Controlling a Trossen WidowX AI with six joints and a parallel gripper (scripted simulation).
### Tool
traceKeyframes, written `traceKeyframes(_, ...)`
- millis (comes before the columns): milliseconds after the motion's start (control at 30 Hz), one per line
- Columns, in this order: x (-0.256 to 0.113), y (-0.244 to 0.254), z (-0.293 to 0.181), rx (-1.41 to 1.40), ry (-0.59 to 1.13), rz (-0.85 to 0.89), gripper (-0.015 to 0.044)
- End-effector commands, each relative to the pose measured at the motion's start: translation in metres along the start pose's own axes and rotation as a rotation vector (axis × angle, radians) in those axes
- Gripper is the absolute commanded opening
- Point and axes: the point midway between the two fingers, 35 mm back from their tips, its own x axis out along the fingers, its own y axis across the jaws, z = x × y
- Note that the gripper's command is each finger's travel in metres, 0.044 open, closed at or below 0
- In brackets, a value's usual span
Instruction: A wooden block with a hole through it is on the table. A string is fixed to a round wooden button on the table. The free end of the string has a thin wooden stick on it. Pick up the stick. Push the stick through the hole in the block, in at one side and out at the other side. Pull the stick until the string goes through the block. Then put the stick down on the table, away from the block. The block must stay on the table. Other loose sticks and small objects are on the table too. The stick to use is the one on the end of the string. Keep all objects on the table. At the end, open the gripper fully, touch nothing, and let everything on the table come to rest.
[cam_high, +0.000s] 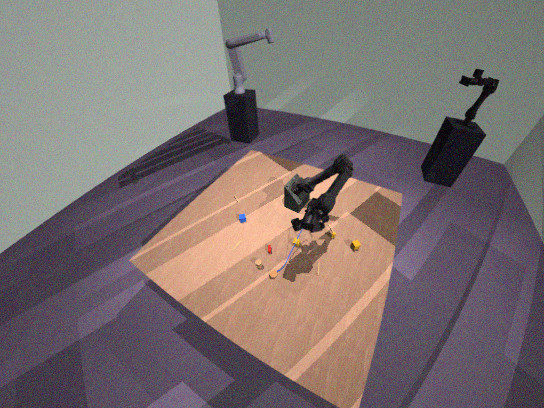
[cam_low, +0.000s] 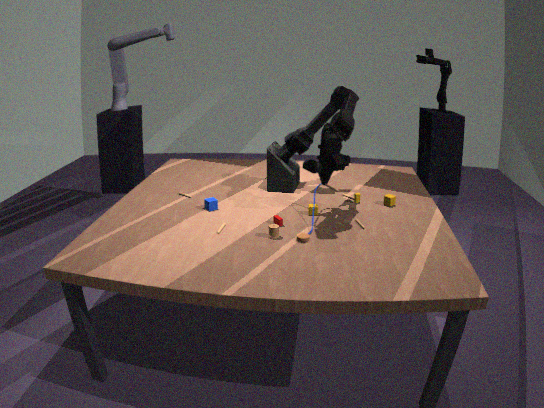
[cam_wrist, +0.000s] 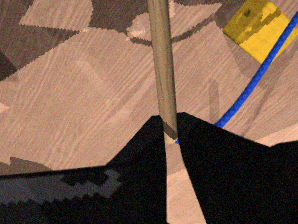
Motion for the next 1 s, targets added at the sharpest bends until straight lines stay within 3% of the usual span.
traceKeyframes(0, -0.002, -0.003, 0.002, 0.155, 0.010, 0.001, 0.0000)
traceKeyframes(967, -0.018, -0.013, 0.007, 1.277, 0.070, -0.011, 0.0000)
